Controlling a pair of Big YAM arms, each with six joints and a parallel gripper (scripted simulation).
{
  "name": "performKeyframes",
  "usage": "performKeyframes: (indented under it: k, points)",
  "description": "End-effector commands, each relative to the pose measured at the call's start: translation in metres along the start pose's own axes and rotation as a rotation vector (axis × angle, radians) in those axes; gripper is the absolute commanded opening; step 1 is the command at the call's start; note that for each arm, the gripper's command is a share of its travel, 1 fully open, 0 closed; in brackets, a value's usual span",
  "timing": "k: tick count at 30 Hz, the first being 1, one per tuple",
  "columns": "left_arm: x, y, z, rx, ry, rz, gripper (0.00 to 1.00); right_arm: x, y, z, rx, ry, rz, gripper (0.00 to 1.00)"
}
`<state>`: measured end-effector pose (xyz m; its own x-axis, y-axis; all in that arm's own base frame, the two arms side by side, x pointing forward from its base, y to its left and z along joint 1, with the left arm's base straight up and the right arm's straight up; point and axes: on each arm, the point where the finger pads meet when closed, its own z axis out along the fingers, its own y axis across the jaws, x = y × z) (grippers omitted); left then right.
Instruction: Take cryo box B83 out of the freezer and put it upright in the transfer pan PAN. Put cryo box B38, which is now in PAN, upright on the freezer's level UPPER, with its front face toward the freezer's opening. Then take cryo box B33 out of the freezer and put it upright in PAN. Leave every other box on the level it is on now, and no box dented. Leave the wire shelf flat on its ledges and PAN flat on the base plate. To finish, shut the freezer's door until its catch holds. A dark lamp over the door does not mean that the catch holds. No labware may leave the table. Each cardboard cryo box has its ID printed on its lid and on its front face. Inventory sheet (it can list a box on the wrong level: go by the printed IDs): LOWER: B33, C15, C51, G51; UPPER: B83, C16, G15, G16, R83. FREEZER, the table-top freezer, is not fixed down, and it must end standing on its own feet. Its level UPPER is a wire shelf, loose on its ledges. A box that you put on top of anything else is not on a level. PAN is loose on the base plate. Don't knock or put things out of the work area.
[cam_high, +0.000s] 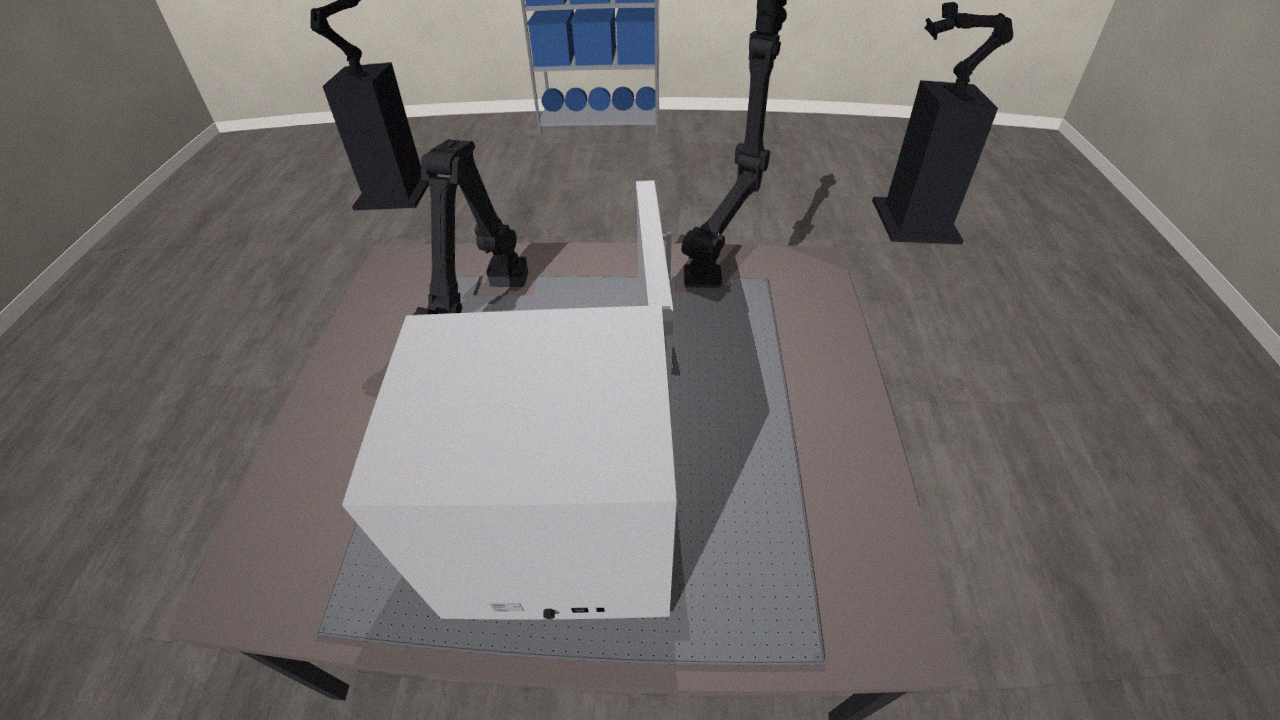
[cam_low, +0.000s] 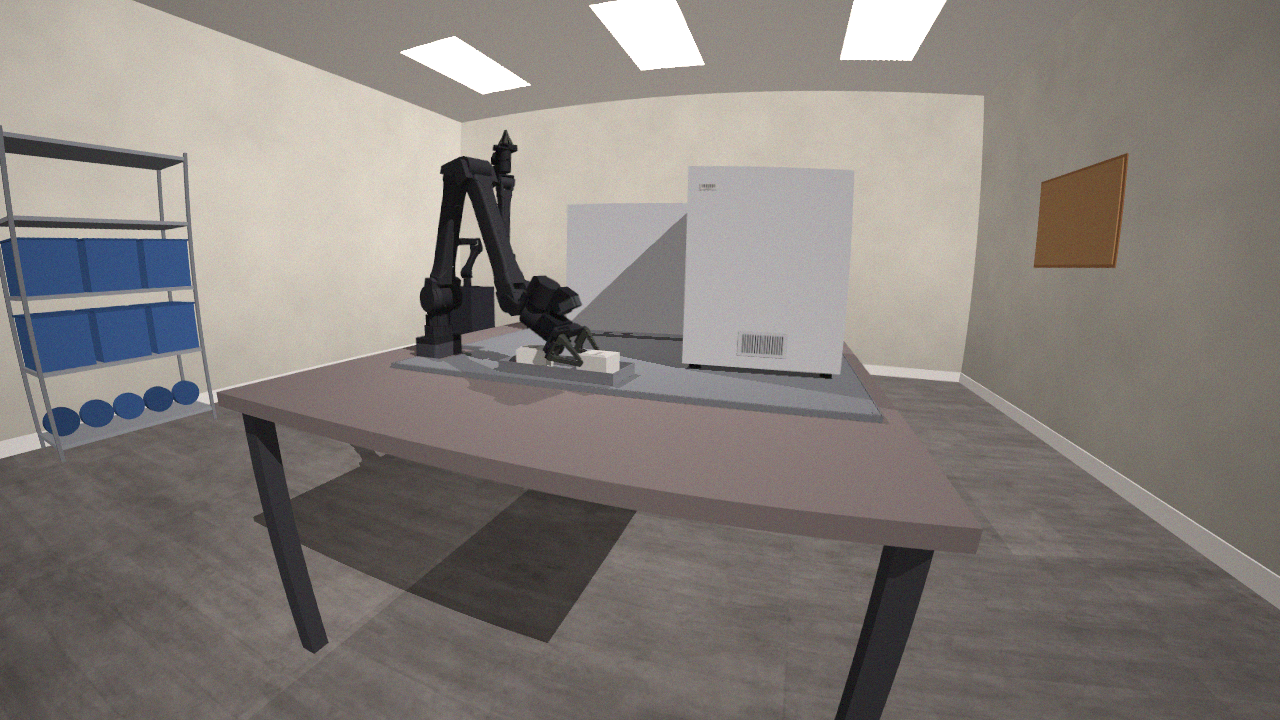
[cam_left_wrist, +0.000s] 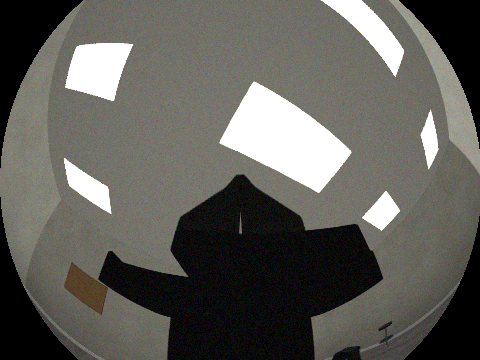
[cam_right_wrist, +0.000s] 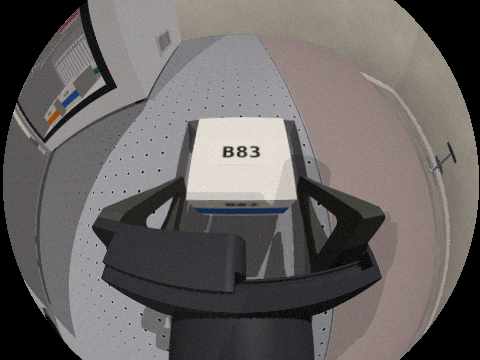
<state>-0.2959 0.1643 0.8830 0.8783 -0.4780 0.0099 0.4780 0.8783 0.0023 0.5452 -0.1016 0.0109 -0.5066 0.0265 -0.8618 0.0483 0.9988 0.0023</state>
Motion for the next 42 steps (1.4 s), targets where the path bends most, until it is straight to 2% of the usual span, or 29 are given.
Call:
performKeyframes:
  k: [1, 9, 38, 40, 41, 42]
  points:
    - [0.013, 0.001, 0.001, -0.002, 0.037, -0.013, 0.00, -0.016, -0.001, 0.004, 0.002, -0.036, -0.007, 1.00]
    - [0.013, 0.001, 0.001, -0.002, 0.037, -0.013, 0.00, -0.016, -0.001, 0.004, 0.002, -0.036, -0.007, 1.00]
    - [0.013, 0.001, 0.001, -0.002, 0.037, -0.013, 0.00, -0.076, 0.003, -0.020, -0.002, -0.066, -0.014, 1.00]
    - [0.013, 0.001, 0.001, -0.002, 0.037, -0.013, 0.00, -0.076, 0.003, -0.020, -0.002, -0.066, -0.014, 1.00]
    - [0.013, 0.001, 0.001, -0.002, 0.037, -0.013, 0.00, -0.058, 0.004, -0.011, -0.006, -0.030, -0.008, 1.00]
    - [0.013, 0.001, 0.001, -0.002, 0.037, -0.013, 0.00, -0.058, 0.004, -0.011, -0.006, -0.030, -0.008, 1.00]
